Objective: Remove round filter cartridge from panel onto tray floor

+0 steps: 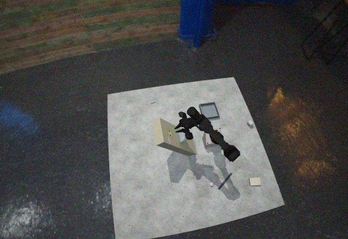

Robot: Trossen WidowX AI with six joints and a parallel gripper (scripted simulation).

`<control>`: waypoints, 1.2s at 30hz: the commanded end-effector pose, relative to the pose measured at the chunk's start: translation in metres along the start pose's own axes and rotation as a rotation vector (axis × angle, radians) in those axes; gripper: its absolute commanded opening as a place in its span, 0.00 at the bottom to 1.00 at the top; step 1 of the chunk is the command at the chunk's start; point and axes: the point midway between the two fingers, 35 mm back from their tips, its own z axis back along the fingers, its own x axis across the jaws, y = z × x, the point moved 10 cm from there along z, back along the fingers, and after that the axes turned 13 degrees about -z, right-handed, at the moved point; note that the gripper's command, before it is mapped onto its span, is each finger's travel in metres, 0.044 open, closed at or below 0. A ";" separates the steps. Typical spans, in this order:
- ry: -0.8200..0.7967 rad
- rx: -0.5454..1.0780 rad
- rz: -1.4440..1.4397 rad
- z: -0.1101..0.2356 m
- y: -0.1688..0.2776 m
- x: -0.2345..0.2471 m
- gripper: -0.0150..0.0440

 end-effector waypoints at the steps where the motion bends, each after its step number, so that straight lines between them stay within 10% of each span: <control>1: 0.003 0.006 -0.008 -0.007 0.001 -0.001 0.42; 36: -0.005 -0.004 -0.009 -0.038 0.002 0.001 0.42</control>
